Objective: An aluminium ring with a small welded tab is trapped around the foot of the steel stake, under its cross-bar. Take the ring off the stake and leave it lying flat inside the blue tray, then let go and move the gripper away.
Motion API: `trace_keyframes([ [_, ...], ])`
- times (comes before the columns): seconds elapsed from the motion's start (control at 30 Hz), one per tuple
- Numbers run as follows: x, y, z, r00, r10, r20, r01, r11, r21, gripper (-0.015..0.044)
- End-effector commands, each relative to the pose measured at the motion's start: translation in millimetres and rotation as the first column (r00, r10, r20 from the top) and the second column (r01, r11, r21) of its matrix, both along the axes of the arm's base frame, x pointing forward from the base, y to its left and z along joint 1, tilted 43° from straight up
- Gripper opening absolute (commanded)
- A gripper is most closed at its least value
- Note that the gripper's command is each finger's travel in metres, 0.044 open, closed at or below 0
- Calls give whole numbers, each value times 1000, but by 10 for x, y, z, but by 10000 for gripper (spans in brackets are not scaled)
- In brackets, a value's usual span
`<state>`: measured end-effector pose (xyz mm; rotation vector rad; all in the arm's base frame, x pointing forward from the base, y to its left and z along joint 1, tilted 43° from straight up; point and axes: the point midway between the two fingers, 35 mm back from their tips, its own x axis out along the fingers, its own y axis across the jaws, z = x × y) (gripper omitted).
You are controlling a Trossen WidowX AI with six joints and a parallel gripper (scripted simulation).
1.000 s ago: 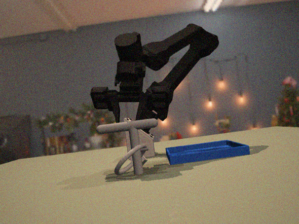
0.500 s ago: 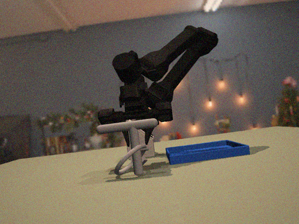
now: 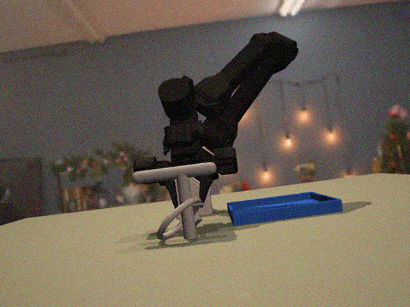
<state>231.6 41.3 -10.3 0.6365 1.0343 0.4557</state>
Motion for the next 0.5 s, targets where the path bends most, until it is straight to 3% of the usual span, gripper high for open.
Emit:
trace_keyframes([
  [0.0,-13,58,-74,1000,-1,-15,1,1000,1,200],
  [0.47,63,206,-196,1000,-2,-12,2,1000,7,200],
])
